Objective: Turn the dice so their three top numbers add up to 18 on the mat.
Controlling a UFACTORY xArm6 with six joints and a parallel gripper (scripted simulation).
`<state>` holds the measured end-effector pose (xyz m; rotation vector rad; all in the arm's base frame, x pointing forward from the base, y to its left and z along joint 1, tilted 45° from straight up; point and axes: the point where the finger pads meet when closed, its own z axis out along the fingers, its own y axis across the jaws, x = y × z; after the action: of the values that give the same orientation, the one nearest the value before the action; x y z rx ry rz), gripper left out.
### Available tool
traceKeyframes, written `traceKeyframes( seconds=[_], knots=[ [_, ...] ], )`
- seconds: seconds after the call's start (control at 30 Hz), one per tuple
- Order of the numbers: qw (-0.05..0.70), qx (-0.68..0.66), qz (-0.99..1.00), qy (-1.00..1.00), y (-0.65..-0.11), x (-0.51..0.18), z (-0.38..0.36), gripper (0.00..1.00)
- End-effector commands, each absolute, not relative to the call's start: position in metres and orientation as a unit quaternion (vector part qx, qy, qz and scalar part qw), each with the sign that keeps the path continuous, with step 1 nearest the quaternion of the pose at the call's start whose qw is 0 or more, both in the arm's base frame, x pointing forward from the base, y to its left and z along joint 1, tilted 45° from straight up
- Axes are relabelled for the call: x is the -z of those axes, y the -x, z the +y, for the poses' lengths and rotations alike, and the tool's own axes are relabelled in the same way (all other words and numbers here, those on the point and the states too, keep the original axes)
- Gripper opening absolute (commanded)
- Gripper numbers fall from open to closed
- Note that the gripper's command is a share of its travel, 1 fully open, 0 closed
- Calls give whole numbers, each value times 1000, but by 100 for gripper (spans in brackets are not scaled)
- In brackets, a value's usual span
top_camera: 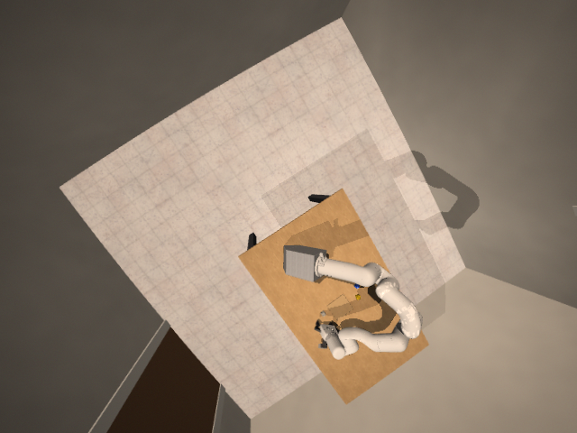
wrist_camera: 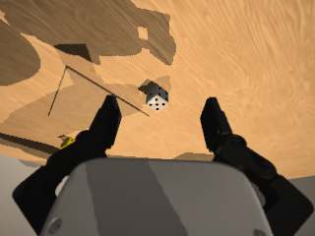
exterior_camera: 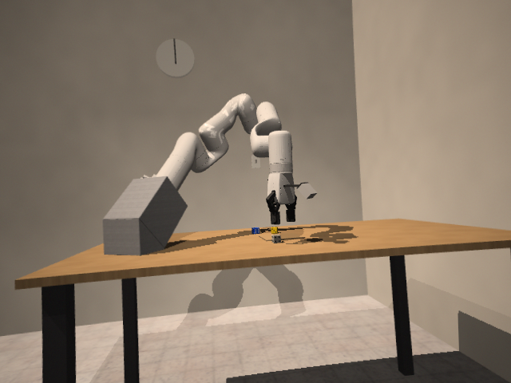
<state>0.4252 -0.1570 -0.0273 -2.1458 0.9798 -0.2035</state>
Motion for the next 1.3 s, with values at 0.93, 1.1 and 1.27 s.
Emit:
traceKeyframes(
  seconds=[0.93, 1.1, 1.27],
  knots=[
    [377, 85, 383, 839, -439, 41, -150, 100],
    [377, 85, 383, 839, -439, 41, -150, 100],
    [377, 85, 383, 839, -439, 41, -150, 100]
  ],
)
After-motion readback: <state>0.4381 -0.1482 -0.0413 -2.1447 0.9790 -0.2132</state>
